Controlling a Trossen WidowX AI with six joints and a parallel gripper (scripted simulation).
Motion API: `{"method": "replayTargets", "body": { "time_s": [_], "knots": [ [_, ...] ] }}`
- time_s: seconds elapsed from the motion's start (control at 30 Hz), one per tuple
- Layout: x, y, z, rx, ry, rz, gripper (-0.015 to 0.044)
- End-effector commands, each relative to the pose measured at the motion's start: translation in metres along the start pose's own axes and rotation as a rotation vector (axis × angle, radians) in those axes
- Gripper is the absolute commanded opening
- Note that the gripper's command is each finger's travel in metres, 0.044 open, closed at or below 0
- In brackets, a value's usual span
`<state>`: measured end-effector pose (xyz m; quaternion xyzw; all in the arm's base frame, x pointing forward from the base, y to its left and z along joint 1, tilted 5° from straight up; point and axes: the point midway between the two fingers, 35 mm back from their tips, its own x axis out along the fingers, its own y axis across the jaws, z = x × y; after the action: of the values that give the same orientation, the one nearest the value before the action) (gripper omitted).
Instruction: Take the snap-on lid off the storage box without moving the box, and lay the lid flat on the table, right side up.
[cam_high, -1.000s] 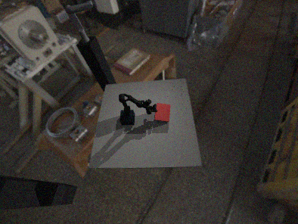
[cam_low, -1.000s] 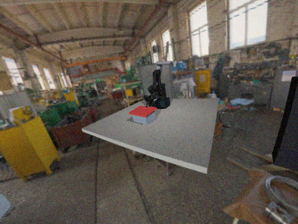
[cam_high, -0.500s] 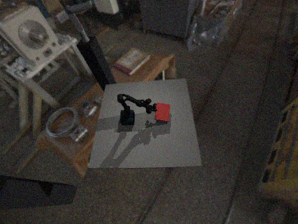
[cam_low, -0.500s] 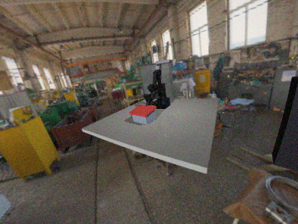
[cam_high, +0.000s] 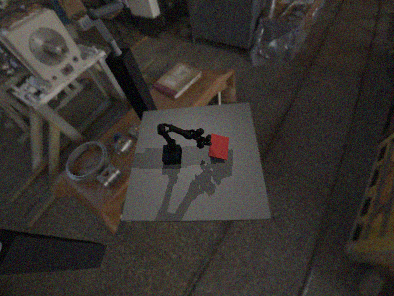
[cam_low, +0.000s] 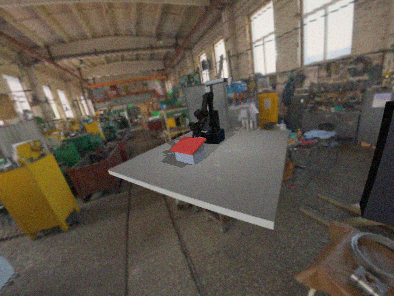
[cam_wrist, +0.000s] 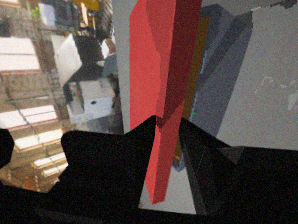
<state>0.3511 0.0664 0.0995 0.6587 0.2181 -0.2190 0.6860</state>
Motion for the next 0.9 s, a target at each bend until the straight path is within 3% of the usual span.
{"method": "replayTargets", "body": {
  "time_s": [0.0,0.87],
  "knots": [
    [-0.005,0.015,0.0,0.003,0.002,0.028,0.0],
    [-0.019,0.048,0.0,0.003,0.002,0.029,0.0]
  ]
}}
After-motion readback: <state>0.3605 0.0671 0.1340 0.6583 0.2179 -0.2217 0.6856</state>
